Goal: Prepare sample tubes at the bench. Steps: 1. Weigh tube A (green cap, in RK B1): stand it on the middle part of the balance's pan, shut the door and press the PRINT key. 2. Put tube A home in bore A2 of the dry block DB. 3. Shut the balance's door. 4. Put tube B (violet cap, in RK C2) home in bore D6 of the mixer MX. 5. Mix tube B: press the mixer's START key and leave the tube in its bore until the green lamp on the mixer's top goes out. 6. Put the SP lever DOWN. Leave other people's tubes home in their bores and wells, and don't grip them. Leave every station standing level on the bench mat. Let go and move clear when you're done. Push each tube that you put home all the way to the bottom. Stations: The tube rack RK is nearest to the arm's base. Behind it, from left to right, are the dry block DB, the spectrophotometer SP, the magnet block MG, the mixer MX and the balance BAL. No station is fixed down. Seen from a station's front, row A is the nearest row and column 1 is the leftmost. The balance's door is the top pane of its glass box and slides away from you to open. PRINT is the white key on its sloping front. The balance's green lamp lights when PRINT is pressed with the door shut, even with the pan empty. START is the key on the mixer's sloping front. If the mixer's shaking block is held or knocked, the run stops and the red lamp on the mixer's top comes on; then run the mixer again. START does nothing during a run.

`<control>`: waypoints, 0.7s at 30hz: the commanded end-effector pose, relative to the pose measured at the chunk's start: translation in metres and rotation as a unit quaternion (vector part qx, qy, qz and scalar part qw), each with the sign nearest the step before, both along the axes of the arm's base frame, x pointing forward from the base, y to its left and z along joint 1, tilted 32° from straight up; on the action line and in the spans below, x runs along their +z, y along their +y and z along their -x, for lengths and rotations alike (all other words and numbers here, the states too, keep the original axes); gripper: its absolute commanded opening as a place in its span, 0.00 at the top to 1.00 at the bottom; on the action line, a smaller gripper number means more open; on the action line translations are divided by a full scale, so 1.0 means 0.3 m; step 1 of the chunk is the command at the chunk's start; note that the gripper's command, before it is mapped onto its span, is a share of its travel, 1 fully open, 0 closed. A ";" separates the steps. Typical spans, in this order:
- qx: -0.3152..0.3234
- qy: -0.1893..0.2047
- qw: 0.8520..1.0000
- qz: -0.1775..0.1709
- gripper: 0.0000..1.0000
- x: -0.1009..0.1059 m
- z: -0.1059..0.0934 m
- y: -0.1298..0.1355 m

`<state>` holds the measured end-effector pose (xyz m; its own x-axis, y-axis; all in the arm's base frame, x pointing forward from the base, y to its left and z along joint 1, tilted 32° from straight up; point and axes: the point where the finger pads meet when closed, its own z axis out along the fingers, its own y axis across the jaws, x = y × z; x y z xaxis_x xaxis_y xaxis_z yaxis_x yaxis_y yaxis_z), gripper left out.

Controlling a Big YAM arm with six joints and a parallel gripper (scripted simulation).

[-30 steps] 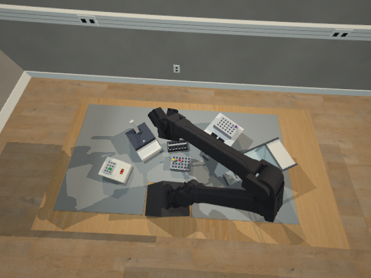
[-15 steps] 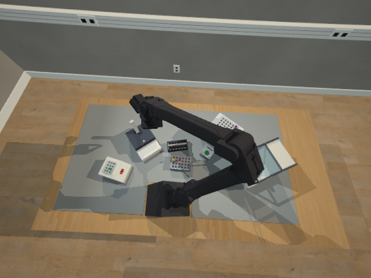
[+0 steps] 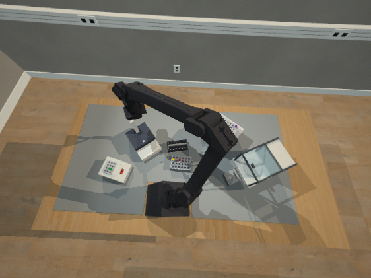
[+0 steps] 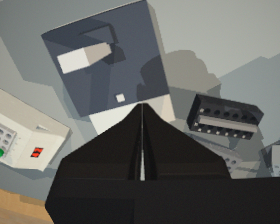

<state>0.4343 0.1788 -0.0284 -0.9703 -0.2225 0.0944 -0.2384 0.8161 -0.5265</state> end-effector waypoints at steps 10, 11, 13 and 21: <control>0.077 0.094 0.992 -0.014 1.00 -0.110 -0.216 0.211; 0.088 0.107 0.990 -0.016 1.00 -0.124 -0.227 0.236; 0.103 0.107 0.989 -0.014 1.00 -0.143 -0.225 0.315; 0.094 0.104 0.990 -0.016 1.00 -0.083 -0.217 0.262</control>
<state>0.4919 0.2510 -0.0761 -0.8720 -0.3868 0.3002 -0.4857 0.7604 -0.4311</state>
